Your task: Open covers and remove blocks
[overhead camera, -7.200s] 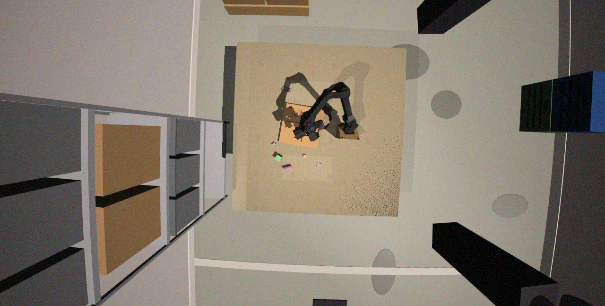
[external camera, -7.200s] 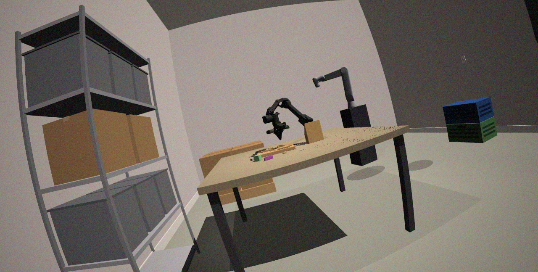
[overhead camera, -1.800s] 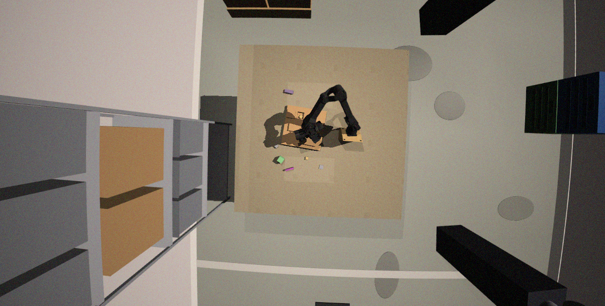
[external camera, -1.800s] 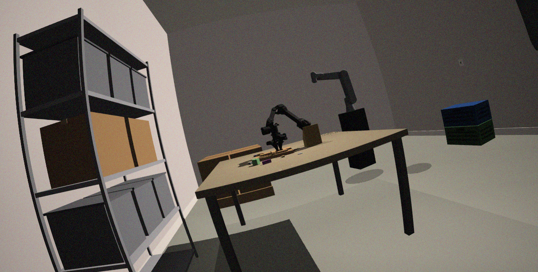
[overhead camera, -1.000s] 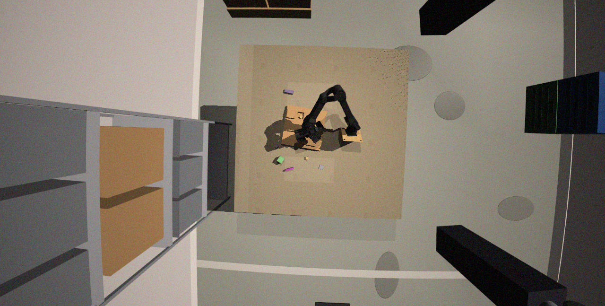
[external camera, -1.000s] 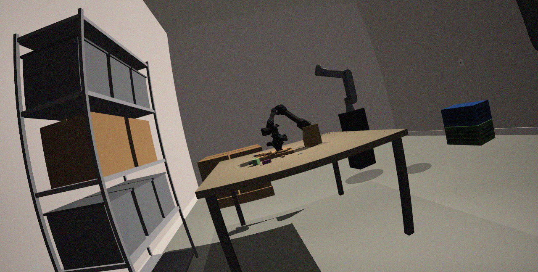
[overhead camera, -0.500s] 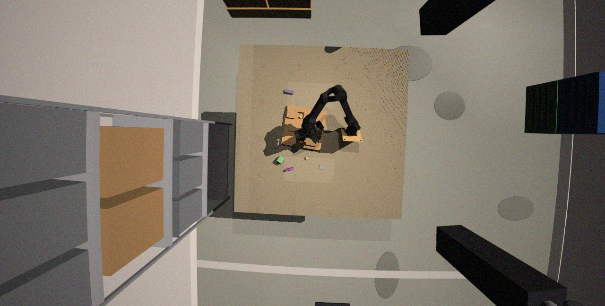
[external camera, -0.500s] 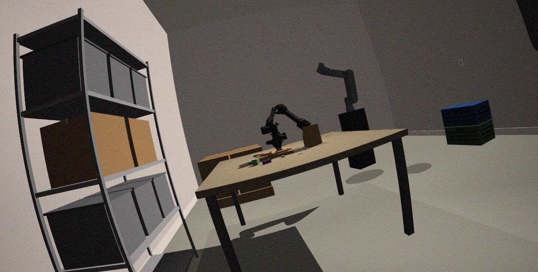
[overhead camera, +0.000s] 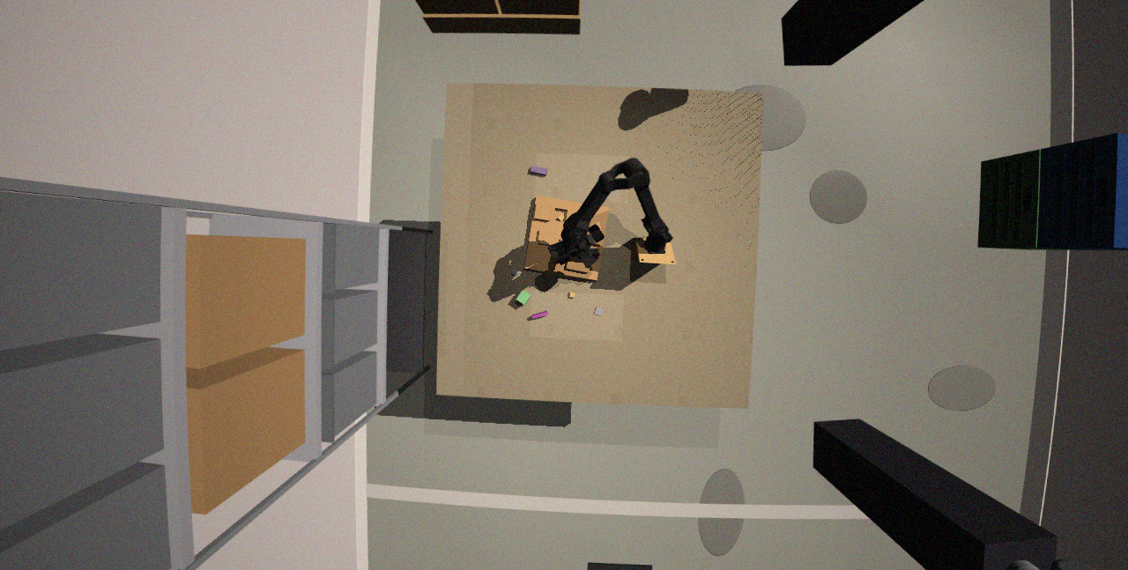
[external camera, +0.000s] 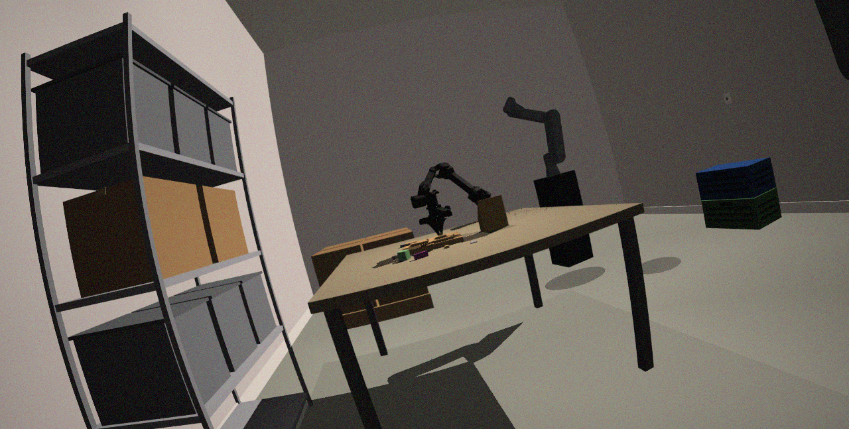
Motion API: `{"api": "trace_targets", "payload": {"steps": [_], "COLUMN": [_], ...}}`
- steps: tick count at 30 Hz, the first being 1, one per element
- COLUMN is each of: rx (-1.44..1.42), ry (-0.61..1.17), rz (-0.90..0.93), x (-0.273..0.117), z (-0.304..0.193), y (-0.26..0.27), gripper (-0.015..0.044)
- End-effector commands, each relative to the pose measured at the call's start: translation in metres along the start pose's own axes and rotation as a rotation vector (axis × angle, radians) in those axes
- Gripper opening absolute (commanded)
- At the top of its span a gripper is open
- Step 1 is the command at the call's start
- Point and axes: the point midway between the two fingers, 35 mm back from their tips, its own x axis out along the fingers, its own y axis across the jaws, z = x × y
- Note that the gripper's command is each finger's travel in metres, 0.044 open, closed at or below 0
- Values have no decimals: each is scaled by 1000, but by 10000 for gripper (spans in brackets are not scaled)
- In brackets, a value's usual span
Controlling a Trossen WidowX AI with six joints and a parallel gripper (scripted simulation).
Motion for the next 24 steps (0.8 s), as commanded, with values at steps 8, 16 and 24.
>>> {"api": "trace_targets", "payload": {"steps": [8,16,24], "rx": [5,5,5], "ry": [-1,-3,-4], "rz": [-3,-4,-4], "x": [-14,-34,-54], "z": [0,0,0], "y": [0,-1,0], "gripper": [80,80,80]}}
